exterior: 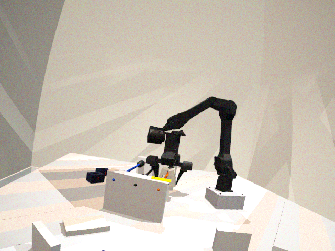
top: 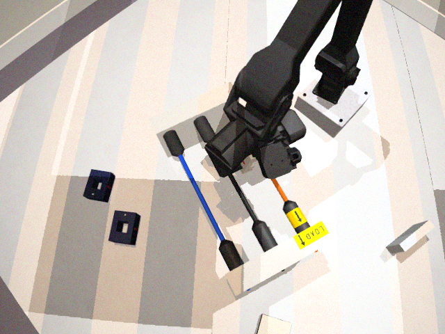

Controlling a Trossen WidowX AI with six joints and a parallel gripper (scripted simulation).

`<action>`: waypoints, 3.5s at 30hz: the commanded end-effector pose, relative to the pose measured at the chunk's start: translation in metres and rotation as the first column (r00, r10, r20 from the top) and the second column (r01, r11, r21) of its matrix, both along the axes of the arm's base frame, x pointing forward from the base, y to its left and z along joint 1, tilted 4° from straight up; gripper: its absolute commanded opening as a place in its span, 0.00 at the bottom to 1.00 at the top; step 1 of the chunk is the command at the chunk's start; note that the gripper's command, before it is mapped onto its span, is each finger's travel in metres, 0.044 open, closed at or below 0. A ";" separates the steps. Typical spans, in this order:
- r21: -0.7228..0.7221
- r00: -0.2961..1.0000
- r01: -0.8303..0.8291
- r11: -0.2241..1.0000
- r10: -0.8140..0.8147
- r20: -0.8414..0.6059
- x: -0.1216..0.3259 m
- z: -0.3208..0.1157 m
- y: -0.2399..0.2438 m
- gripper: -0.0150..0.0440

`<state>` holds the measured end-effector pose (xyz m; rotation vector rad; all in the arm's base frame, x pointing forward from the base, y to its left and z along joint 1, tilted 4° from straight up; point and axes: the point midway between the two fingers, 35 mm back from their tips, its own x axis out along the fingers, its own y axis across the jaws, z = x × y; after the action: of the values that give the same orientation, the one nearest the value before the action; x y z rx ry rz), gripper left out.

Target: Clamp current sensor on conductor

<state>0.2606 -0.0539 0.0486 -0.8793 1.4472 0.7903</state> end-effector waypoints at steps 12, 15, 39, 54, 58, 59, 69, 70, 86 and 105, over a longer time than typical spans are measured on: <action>0.000 1.000 0.000 1.000 0.000 0.001 0.000 0.001 0.000 0.25; 0.000 1.000 0.000 1.000 0.000 0.001 0.000 0.001 0.000 0.25; 0.000 1.000 0.000 1.000 0.000 0.001 0.000 0.001 0.000 0.25; -0.002 1.000 -0.003 1.000 0.003 0.006 0.000 0.008 0.001 0.25; -0.004 1.000 -0.005 1.000 0.005 0.012 0.000 0.015 0.001 0.25; -0.004 1.000 -0.006 1.000 0.006 0.013 0.000 0.016 0.001 0.25; -0.004 1.000 -0.006 1.000 0.006 0.014 0.000 0.017 0.001 0.25; -0.004 1.000 -0.006 1.000 0.006 0.014 0.000 0.017 0.001 0.25; -0.004 1.000 -0.006 1.000 0.006 0.014 0.000 0.017 0.001 0.25; -0.004 1.000 -0.006 1.000 0.006 0.014 0.000 0.017 0.001 0.25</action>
<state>0.2552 -0.0621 0.0605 -0.8904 1.4792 0.7636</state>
